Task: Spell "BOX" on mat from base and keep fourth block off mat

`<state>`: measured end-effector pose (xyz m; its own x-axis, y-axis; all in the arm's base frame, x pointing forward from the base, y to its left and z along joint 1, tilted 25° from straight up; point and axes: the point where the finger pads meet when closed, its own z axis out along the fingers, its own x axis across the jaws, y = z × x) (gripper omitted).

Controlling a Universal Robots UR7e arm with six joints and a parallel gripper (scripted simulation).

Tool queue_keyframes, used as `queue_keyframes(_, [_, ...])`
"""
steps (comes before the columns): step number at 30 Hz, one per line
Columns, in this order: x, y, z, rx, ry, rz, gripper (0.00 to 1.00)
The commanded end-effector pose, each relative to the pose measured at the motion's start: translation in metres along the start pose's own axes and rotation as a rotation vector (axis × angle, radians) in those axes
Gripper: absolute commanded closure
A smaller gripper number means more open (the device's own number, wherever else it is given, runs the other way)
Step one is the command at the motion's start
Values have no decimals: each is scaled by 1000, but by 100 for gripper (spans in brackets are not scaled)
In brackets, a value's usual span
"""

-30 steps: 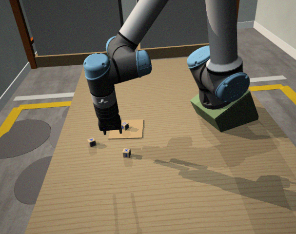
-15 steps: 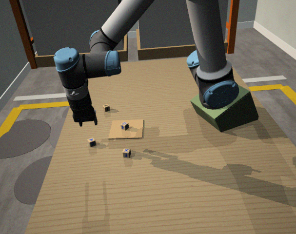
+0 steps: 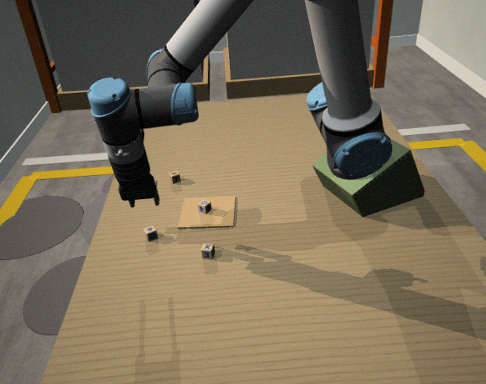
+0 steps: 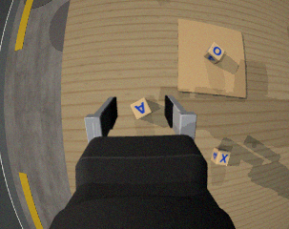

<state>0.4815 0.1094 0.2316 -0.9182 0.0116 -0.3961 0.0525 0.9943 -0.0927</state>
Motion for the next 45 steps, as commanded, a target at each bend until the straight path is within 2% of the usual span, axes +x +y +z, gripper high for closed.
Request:
queue_keyframes(1, [0,0,-1,0,-2,0,0])
queue_keyframes(32, [3,-4,0,0,-1,0,0])
queue_keyframes(37, [27,-28,2,-1,2,0,0])
queue_keyframes(45, [99,-77,14,-1,1,1,0])
